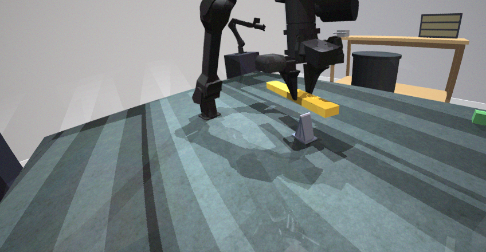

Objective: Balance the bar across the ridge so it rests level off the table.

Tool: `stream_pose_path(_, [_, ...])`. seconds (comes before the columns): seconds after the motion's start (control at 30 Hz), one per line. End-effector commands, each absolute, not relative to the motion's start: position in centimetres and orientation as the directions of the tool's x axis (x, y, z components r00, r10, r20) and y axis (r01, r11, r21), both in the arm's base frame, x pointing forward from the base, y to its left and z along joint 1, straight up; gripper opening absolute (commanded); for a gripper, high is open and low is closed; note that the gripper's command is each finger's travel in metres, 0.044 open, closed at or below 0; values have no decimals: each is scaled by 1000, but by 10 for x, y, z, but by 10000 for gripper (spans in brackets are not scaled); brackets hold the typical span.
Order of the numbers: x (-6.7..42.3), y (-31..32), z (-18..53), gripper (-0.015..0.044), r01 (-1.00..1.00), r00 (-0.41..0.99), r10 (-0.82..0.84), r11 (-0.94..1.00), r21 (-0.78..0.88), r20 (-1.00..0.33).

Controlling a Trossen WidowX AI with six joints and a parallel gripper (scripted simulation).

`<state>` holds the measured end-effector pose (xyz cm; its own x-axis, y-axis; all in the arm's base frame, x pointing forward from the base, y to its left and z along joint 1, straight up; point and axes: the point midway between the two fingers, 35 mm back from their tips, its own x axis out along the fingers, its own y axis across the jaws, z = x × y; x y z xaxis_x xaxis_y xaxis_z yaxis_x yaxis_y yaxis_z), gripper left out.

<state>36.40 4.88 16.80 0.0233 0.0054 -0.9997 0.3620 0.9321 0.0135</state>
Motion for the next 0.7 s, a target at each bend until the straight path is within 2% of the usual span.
stream_pose_path(0.0, [369,63,170,0,306,30,5,952,14,-1000])
stream_pose_path(0.67, [375,82,151,0,254,31,7,967,14,-999])
